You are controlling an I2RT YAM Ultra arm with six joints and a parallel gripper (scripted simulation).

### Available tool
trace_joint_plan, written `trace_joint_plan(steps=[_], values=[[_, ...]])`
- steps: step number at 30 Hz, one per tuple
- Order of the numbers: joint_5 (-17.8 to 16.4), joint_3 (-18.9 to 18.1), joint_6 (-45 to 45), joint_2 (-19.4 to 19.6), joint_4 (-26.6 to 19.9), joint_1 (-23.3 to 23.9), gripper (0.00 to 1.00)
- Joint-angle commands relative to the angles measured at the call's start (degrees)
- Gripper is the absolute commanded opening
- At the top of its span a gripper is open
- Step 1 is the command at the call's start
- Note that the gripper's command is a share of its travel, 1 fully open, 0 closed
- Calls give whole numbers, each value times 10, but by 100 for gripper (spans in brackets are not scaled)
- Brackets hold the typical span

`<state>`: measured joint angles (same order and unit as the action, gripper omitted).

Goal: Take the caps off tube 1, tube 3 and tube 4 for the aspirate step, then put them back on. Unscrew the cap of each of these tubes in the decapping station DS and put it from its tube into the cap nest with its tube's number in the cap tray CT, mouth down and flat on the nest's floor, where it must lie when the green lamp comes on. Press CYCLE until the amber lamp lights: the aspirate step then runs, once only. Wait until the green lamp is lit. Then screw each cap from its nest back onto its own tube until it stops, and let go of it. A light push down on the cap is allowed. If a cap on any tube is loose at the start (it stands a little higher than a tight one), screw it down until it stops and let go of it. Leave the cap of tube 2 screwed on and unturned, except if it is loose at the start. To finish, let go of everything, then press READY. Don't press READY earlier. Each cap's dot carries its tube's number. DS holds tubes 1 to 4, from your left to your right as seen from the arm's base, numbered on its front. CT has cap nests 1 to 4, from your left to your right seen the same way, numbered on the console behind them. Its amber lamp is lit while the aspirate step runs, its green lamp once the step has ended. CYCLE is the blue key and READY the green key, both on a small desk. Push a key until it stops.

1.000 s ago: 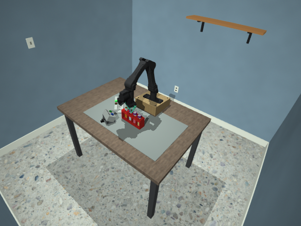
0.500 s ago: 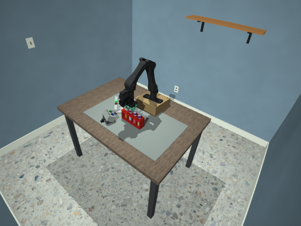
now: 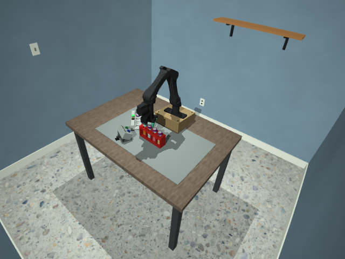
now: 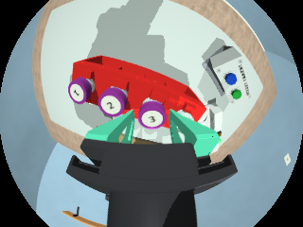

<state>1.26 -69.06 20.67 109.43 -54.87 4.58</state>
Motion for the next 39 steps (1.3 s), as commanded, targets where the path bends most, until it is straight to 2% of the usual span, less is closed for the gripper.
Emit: trace_joint_plan(steps=[1, 17, 18, 30, 32, 34, 39], values=[[0, -10, 19, -3, 0, 1, 49], [0, -16, 19, -1, -4, 1, 49], [0, -16, 19, -1, -4, 1, 0], [0, -16, 19, -1, -4, 1, 0], [0, -16, -19, 0, -4, 1, 0], [0, -16, -19, 0, -4, 1, 0], [0, -16, -114, 0, -3, 1, 0]])
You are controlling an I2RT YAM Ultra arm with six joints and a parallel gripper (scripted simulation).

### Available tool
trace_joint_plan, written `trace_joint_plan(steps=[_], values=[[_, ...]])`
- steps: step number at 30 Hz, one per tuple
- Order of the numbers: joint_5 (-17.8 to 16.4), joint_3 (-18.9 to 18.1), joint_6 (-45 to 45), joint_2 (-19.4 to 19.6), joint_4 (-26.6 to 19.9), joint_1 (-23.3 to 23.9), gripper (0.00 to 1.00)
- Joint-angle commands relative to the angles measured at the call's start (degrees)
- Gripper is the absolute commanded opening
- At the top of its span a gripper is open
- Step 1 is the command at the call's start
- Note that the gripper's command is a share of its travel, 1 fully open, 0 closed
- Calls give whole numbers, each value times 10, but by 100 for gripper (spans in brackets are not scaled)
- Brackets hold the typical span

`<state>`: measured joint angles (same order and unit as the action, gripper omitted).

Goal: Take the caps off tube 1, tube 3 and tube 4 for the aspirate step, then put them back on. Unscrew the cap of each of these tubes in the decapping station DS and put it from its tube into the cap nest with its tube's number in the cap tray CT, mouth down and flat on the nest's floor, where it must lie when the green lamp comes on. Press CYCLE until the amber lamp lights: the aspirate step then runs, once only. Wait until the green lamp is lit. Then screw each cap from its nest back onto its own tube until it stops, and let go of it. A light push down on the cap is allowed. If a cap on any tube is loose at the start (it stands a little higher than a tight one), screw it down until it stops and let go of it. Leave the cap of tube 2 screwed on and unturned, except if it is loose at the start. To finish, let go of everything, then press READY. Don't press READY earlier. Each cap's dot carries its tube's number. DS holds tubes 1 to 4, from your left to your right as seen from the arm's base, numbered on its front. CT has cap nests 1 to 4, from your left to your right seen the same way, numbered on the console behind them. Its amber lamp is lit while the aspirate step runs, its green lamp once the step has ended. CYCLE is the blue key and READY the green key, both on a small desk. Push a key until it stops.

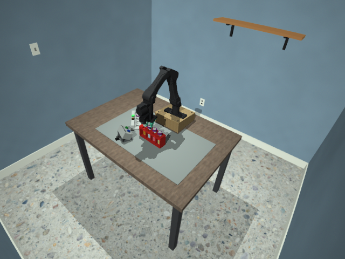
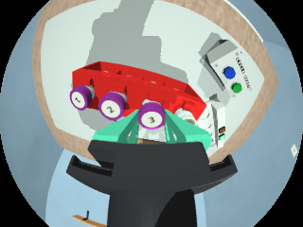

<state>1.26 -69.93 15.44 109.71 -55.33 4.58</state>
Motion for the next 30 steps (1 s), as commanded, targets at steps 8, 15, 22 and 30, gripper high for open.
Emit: trace_joint_plan(steps=[8, 15, 22, 30], values=[[0, -6, -215, -3, 2, 1, 0], [0, -6, -310, -3, 2, 1, 0], [0, -6, -378, -3, 3, 1, 0], [0, -6, -378, -2, 3, 1, 49]])
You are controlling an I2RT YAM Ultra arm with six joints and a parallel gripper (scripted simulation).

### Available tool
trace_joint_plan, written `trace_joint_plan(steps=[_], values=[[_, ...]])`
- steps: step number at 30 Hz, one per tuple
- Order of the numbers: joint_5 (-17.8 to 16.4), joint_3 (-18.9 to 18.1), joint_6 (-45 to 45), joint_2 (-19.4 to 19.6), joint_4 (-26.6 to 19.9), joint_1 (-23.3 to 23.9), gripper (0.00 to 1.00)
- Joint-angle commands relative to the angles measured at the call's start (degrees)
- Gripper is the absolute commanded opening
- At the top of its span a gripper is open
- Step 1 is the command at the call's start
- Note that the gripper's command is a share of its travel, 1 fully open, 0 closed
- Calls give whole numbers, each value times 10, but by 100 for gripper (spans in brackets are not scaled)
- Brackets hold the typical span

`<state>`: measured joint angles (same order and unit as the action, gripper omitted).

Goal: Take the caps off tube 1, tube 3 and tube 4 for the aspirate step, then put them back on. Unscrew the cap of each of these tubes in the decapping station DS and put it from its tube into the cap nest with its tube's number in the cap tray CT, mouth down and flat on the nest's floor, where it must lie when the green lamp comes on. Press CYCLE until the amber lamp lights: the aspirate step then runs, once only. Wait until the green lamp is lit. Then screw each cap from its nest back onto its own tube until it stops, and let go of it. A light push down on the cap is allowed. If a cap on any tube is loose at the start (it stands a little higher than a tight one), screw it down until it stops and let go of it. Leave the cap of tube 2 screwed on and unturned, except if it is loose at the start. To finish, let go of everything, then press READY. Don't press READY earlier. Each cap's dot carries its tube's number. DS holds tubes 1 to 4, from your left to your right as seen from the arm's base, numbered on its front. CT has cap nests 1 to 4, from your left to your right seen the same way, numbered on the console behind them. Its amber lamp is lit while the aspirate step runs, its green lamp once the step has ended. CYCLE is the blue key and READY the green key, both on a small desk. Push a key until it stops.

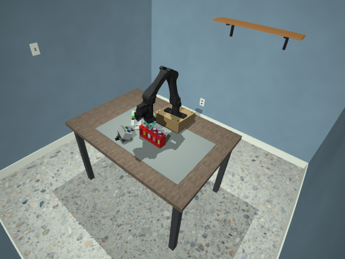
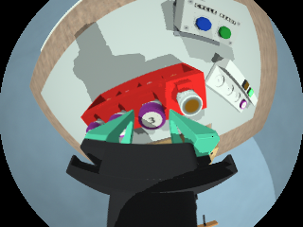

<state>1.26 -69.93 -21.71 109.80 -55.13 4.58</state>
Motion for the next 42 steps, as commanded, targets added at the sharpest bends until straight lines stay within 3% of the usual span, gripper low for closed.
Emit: trace_joint_plan(steps=[1, 8, 42], values=[[0, -6, -7, -3, 1, 1, 49], [0, -6, -7, -3, 1, 1, 49], [0, -3, 681, -7, 0, 1, 49]])
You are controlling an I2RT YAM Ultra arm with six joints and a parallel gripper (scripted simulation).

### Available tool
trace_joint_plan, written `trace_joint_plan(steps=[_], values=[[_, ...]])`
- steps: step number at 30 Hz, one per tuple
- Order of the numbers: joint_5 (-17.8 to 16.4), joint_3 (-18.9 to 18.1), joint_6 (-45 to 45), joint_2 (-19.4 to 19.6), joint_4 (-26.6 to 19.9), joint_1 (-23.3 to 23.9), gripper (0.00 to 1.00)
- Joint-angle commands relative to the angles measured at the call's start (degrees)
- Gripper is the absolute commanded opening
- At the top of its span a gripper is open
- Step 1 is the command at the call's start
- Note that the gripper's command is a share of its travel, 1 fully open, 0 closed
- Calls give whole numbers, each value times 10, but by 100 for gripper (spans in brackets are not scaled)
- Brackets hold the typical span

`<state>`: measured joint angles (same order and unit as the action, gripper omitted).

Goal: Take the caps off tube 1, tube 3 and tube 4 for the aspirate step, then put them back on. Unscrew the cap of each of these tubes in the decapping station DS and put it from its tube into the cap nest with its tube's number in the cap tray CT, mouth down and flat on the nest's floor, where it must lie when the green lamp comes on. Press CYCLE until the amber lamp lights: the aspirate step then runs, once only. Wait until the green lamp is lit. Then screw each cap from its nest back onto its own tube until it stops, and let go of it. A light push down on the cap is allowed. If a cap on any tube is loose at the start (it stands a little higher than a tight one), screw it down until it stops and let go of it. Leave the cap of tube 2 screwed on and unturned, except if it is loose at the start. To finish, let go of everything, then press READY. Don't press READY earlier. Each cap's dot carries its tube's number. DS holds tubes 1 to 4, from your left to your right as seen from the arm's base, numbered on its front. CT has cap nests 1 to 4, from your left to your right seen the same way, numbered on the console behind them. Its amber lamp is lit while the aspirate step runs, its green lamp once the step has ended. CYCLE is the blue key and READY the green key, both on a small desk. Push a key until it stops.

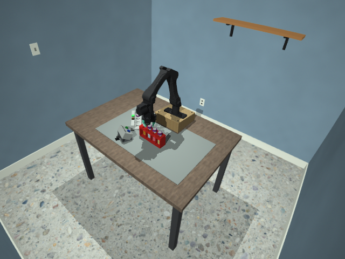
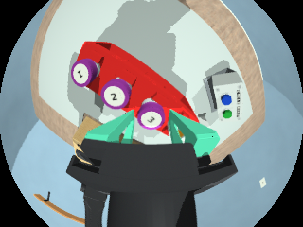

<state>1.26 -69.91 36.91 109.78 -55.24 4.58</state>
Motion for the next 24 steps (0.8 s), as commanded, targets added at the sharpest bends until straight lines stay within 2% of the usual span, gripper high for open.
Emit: trace_joint_plan(steps=[1, 6, 8, 23, 24], values=[[0, -3, 117, -7, 1, 1, 49], [0, -1, 232, -8, 1, 1, 49], [0, -1, 232, -8, 1, 1, 49], [0, 2, 576, -11, 2, 1, 49], [0, 2, 576, -11, 2, 1, 49]])
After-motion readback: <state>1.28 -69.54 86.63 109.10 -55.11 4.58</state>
